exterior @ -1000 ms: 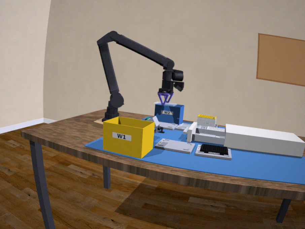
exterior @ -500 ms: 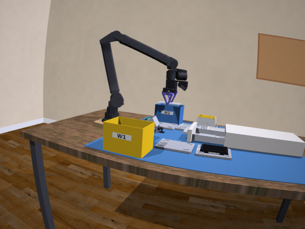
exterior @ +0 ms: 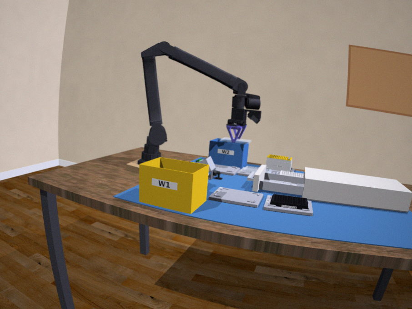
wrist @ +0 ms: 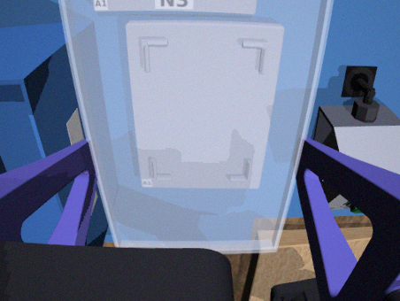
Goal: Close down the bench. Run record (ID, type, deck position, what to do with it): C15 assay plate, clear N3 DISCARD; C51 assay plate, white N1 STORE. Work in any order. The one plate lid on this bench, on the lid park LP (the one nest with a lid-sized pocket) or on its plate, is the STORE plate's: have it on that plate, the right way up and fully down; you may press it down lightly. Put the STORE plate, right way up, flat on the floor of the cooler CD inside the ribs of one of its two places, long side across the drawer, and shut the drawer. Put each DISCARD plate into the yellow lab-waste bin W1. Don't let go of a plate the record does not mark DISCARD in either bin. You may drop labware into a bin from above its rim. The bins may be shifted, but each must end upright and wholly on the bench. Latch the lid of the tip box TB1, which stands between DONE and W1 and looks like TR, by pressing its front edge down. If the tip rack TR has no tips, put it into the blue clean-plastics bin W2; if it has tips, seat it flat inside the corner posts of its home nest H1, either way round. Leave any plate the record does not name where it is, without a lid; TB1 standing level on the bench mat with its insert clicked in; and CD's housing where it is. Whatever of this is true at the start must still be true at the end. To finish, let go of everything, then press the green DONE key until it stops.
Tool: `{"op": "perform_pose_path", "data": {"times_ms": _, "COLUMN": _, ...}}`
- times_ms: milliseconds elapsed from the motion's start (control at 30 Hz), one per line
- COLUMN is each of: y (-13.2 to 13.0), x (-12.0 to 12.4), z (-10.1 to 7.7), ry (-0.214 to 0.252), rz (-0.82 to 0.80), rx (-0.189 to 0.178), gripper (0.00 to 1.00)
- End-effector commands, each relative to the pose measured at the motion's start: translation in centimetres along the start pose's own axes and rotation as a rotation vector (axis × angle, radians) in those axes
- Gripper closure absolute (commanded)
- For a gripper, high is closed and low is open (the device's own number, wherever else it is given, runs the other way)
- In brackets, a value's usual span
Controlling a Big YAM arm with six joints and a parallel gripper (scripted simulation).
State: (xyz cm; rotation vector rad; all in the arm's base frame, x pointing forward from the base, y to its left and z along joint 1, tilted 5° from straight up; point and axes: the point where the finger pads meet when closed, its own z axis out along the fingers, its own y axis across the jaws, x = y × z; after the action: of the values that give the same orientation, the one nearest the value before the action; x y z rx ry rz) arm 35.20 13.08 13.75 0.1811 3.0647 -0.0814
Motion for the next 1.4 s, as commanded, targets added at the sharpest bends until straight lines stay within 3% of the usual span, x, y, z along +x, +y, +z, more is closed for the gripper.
{"op": "perform_pose_path", "data": {"times_ms": 0, "y": 0.6, "x": -3.0, "z": -1.5, "ry": -0.049, "rz": 0.001, "rx": -0.027, "gripper": 1.0}}
{"op": "perform_pose_path", "data": {"times_ms": 167, "y": 0.6, "x": -3.8, "z": -1.5, "ry": -0.047, "rz": 0.001, "rx": -0.025, "gripper": 1.0}}
{"op": "perform_pose_path", "data": {"times_ms": 200, "y": -0.1, "x": -2.3, "z": 0.3, "ry": -0.003, "rz": -0.003, "rx": -0.003, "gripper": 1.0}}
{"op": "perform_pose_path", "data": {"times_ms": 233, "y": 0.6, "x": -4.3, "z": -1.5, "ry": -0.043, "rz": 0.001, "rx": -0.023, "gripper": 1.0}}
{"op": "perform_pose_path", "data": {"times_ms": 733, "y": 0.5, "x": -7.4, "z": -1.4, "ry": -0.031, "rz": 0.0, "rx": -0.015, "gripper": 1.0}}
{"op": "perform_pose_path", "data": {"times_ms": 767, "y": 0.1, "x": -6.5, "z": -0.3, "ry": -0.002, "rz": -0.003, "rx": -0.002, "gripper": 1.0}}
{"op": "perform_pose_path", "data": {"times_ms": 800, "y": 0.5, "x": -7.9, "z": -1.4, "ry": -0.031, "rz": 0.0, "rx": -0.015, "gripper": 1.0}}
{"op": "perform_pose_path", "data": {"times_ms": 867, "y": 0.6, "x": -8.6, "z": -1.4, "ry": -0.037, "rz": 0.0, "rx": -0.017, "gripper": 1.0}}
{"op": "perform_pose_path", "data": {"times_ms": 1300, "y": 0.6, "x": -11.4, "z": -1.4, "ry": -0.032, "rz": 0.0, "rx": -0.014, "gripper": 1.0}}
{"op": "perform_pose_path", "data": {"times_ms": 1333, "y": 0.3, "x": -10.9, "z": -0.6, "ry": -0.012, "rz": -0.002, "rx": -0.006, "gripper": 1.0}}
{"op": "perform_pose_path", "data": {"times_ms": 1367, "y": 0.6, "x": -11.9, "z": -1.4, "ry": -0.033, "rz": 0.0, "rx": -0.014, "gripper": 1.0}}
